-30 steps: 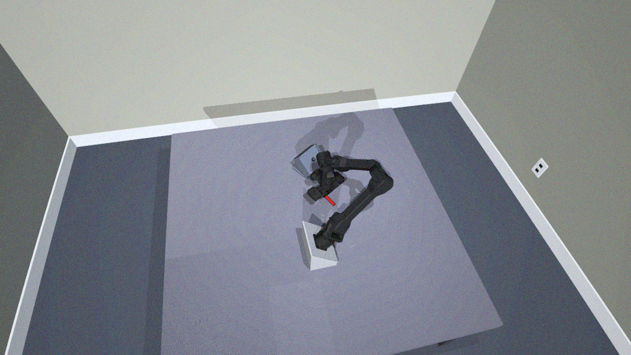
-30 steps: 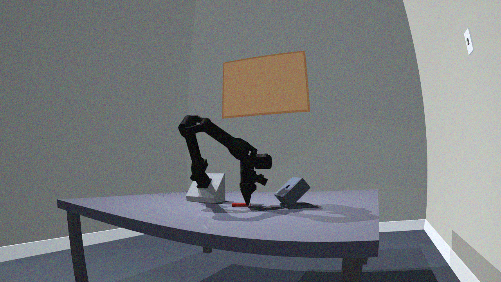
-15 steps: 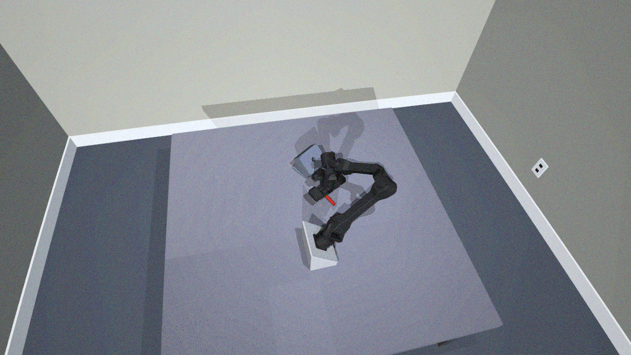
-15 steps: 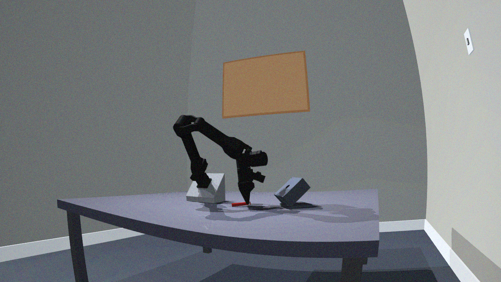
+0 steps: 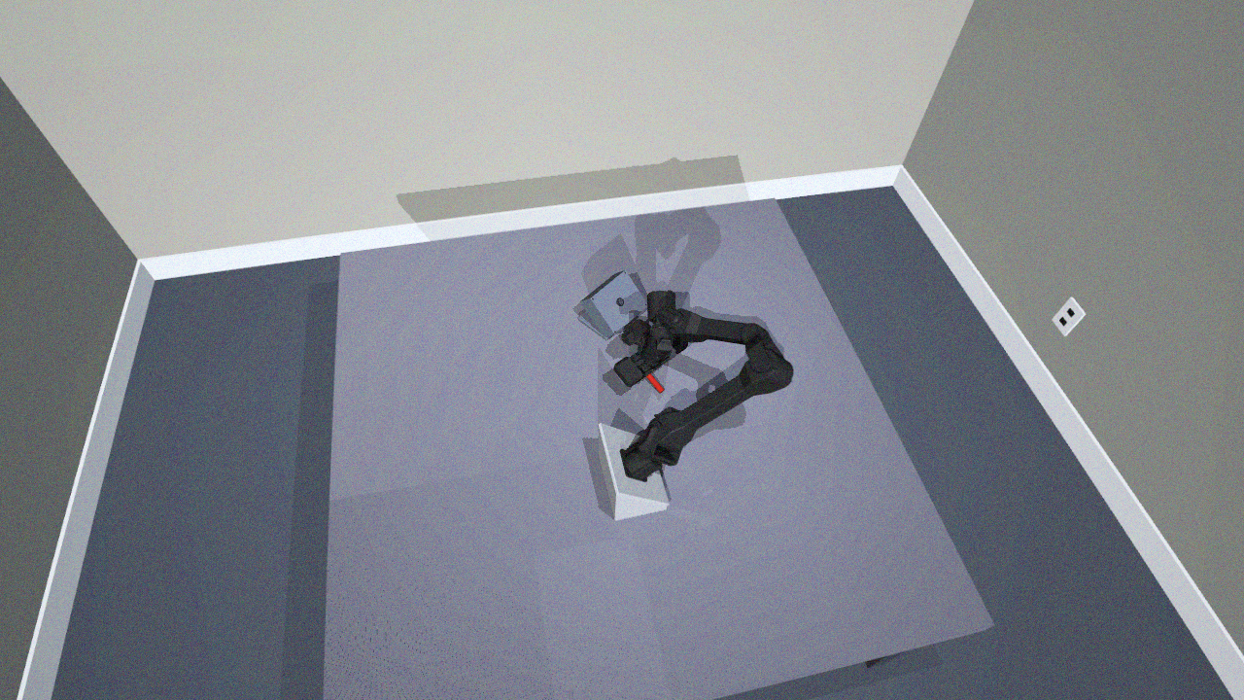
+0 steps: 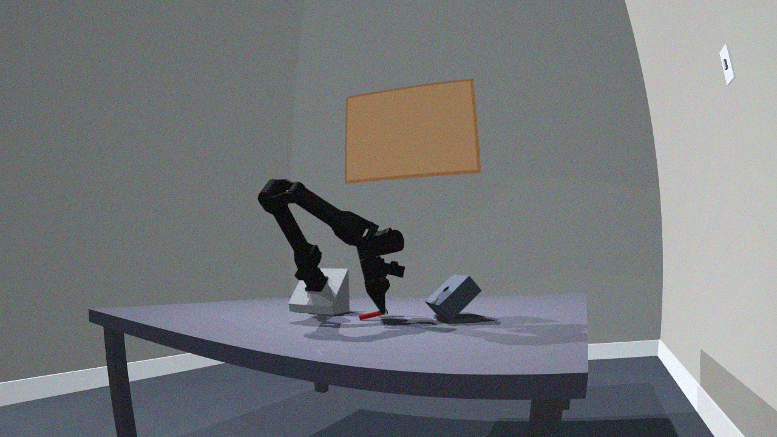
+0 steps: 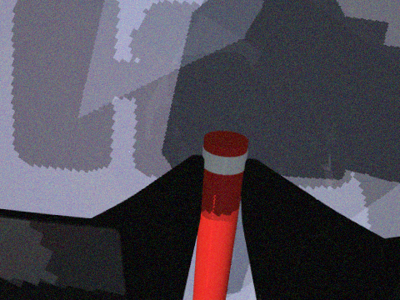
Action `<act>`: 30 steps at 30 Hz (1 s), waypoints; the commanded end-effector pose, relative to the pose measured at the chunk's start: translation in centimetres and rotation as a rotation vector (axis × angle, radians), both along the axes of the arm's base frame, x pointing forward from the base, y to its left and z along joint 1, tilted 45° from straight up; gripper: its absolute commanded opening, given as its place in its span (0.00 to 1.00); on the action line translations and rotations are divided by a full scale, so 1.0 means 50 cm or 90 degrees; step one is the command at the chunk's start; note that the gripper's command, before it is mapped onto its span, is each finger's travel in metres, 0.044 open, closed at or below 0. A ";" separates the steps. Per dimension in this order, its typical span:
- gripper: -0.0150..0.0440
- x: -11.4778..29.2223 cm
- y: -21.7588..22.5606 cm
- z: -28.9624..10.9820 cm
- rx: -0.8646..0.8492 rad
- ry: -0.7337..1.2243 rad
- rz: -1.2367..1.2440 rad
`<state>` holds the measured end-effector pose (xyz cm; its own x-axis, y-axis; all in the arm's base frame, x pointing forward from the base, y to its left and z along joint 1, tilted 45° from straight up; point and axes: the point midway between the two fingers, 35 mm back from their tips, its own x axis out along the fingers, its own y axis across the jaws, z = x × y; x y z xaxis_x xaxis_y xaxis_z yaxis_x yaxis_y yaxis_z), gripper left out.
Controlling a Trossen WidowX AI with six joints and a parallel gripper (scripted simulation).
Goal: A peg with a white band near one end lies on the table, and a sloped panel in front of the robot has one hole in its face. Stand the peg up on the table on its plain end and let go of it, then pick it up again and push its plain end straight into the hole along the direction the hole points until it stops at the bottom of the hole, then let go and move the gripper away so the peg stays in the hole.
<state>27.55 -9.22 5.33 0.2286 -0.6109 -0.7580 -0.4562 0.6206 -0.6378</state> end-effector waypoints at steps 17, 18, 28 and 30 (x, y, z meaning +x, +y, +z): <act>0.34 -0.019 0.008 0.018 0.052 -0.067 0.074; 0.34 -0.020 0.008 0.019 0.055 -0.071 0.077; 0.34 -0.030 0.010 0.028 0.080 -0.105 0.113; 0.34 -0.032 0.010 0.030 0.085 -0.112 0.120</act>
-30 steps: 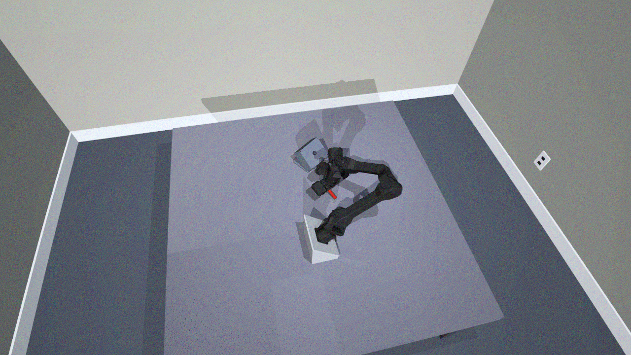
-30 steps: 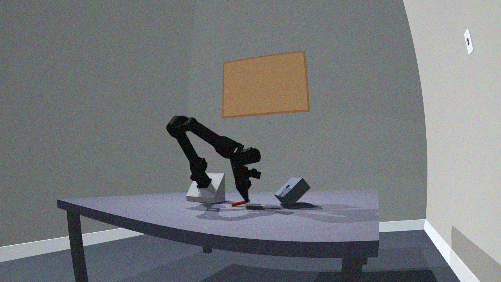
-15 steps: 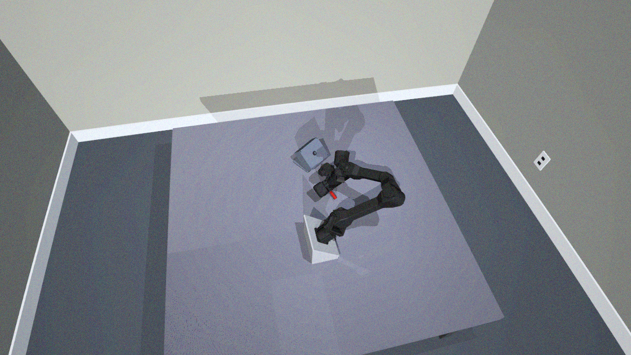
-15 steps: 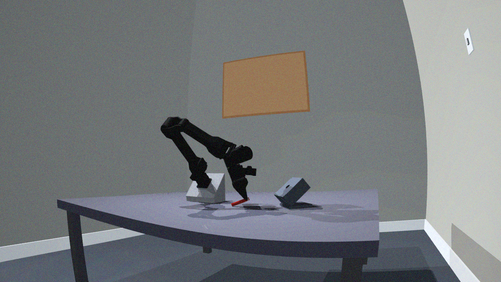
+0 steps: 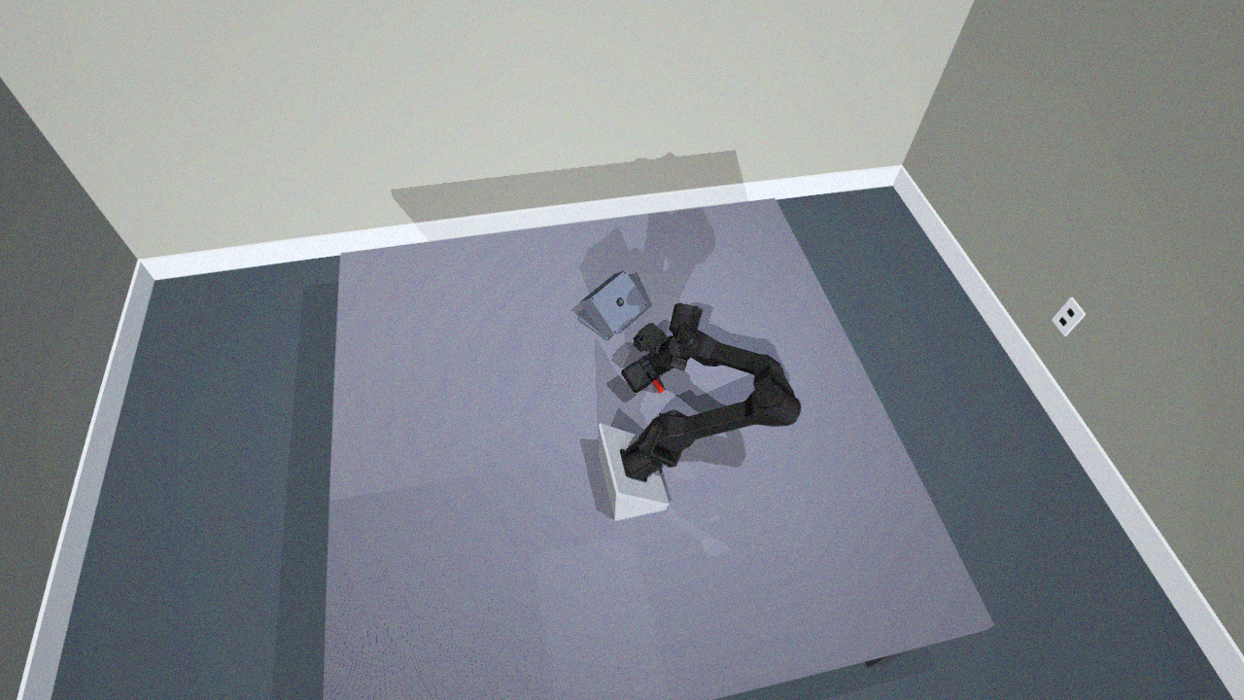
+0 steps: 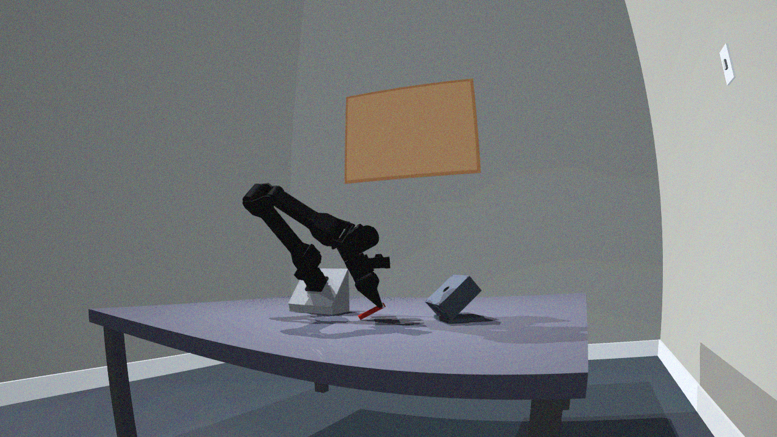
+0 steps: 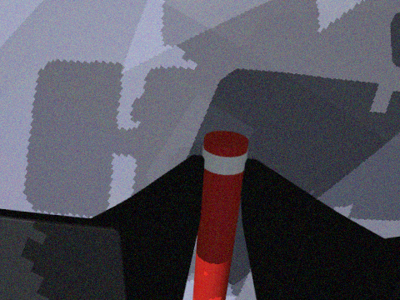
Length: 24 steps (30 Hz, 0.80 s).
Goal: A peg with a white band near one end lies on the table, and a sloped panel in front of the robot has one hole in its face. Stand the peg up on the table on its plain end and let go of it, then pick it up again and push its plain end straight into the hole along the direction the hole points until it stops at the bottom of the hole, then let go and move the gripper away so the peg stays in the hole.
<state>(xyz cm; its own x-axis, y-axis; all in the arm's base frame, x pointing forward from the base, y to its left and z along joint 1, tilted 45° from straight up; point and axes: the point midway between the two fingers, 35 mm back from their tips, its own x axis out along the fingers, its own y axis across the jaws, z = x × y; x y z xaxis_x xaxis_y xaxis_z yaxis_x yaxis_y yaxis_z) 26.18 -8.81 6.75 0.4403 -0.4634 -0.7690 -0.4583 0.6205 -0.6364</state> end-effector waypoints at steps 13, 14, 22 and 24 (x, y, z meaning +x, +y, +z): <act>0.34 -0.018 0.002 0.013 0.041 -0.055 0.060; 0.34 -0.019 0.002 0.014 0.044 -0.058 0.064; 0.34 -0.028 0.002 0.020 0.063 -0.085 0.092; 0.34 -0.030 0.002 0.021 0.068 -0.092 0.099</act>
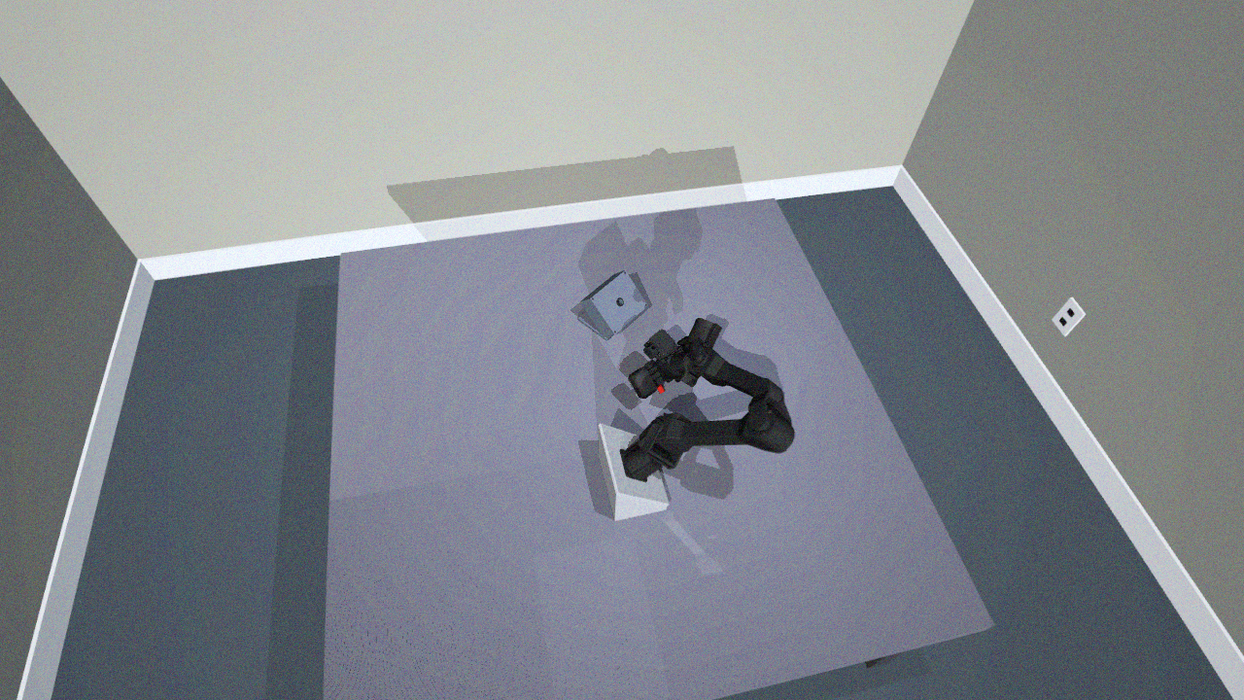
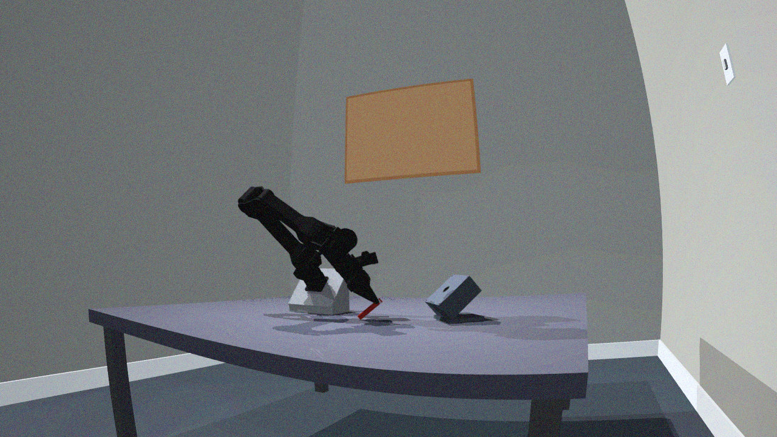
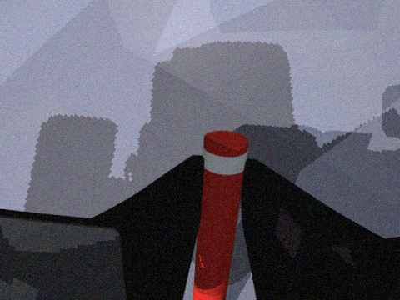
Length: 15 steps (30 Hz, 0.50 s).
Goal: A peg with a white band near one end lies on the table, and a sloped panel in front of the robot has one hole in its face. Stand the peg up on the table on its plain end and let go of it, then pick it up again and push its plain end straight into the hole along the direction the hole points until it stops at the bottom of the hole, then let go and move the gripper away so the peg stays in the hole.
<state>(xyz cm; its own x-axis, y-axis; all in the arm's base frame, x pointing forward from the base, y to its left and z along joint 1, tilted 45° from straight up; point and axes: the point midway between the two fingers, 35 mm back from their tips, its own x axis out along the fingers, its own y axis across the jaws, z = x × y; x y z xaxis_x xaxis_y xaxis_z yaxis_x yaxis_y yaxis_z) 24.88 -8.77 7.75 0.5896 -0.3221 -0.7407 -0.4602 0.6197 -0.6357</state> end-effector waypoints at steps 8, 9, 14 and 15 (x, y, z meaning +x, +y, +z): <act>0.34 -0.014 0.000 0.007 0.027 -0.038 0.043; 0.34 -0.015 0.000 0.008 0.030 -0.042 0.046; 0.34 -0.021 -0.001 0.011 0.042 -0.059 0.064; 0.34 -0.022 -0.001 0.012 0.045 -0.062 0.067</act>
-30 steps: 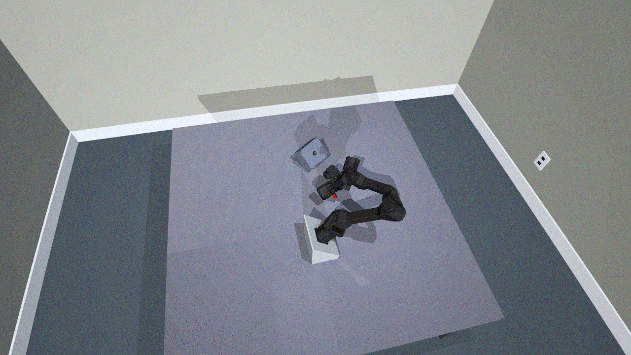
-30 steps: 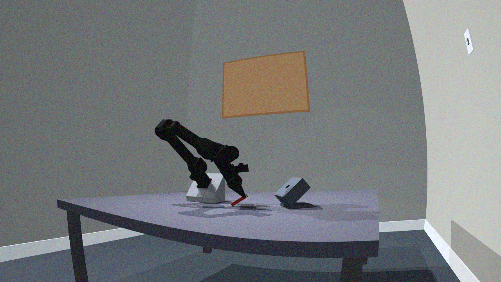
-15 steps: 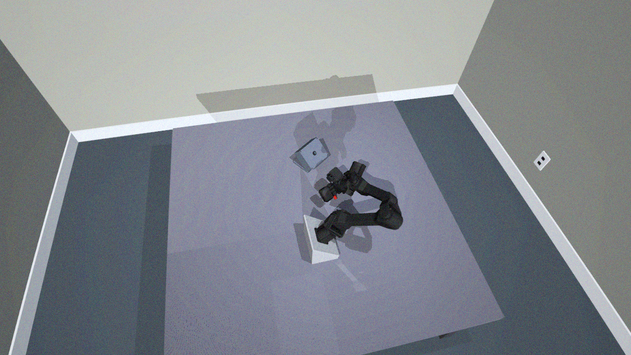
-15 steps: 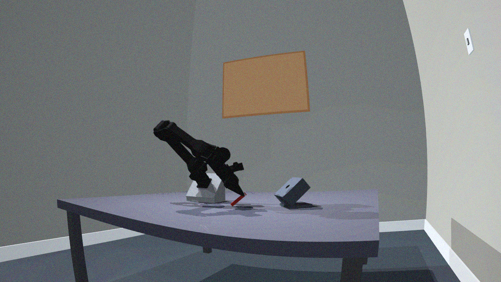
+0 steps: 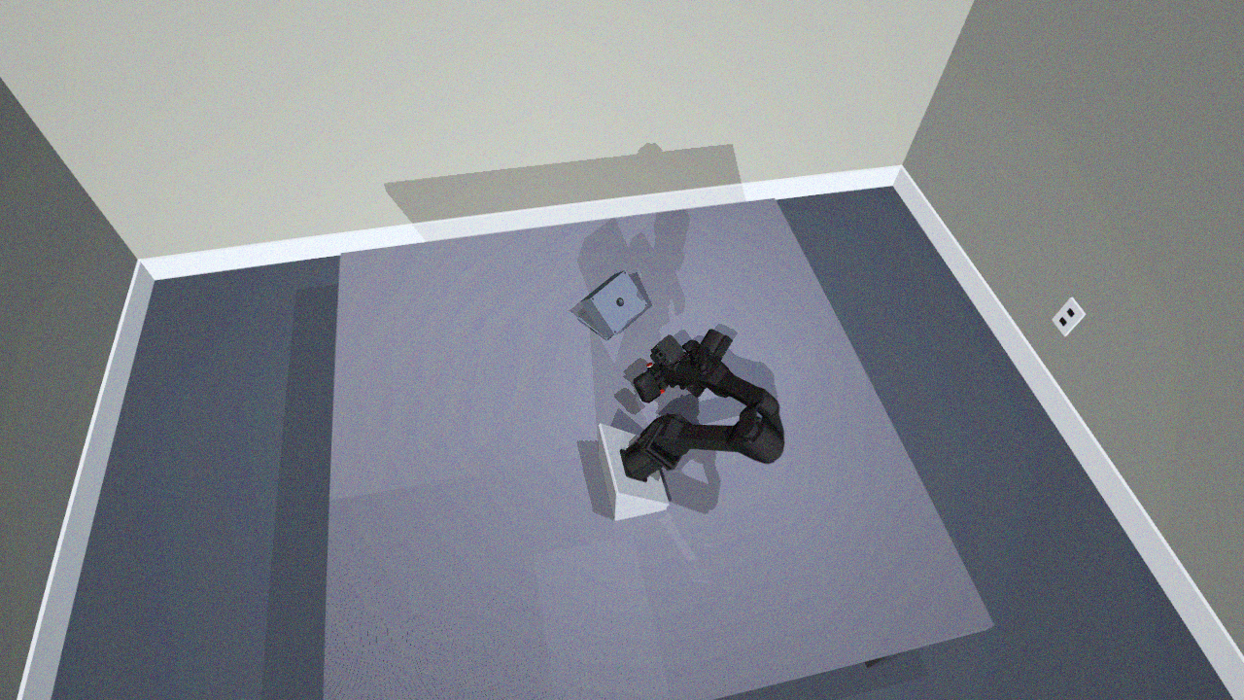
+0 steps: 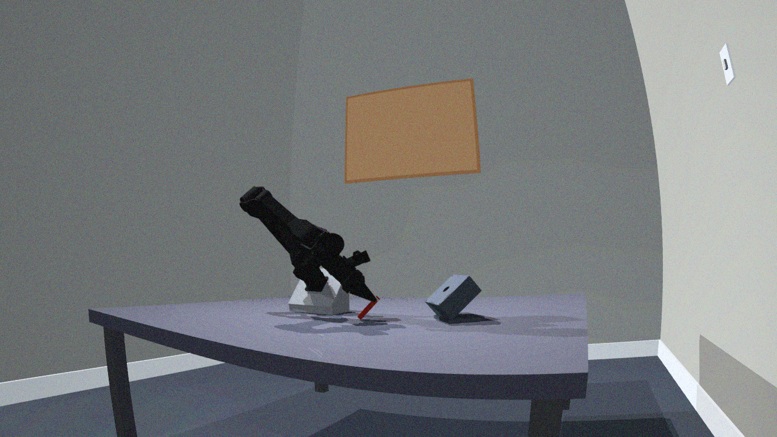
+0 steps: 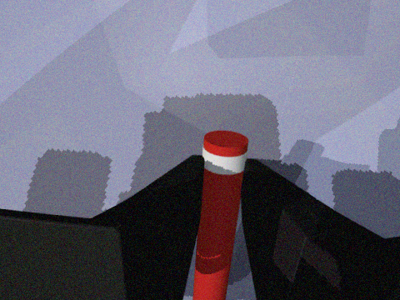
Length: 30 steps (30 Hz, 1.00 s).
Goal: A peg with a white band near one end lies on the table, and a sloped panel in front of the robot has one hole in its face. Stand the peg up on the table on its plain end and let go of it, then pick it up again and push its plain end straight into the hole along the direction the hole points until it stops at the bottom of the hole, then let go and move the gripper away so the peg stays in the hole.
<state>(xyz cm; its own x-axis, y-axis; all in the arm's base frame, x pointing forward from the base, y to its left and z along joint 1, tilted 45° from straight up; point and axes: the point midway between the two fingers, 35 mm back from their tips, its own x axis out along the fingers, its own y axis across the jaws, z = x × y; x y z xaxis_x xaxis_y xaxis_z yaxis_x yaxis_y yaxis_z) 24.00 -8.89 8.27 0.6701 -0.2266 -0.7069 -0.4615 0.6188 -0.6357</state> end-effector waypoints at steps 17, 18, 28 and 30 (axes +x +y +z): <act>0.34 -0.025 -0.004 0.011 0.049 -0.069 0.075; 0.34 -0.026 -0.005 0.011 0.052 -0.072 0.078; 0.34 -0.038 -0.009 0.015 0.077 -0.106 0.114; 0.34 -0.041 -0.010 0.016 0.082 -0.112 0.121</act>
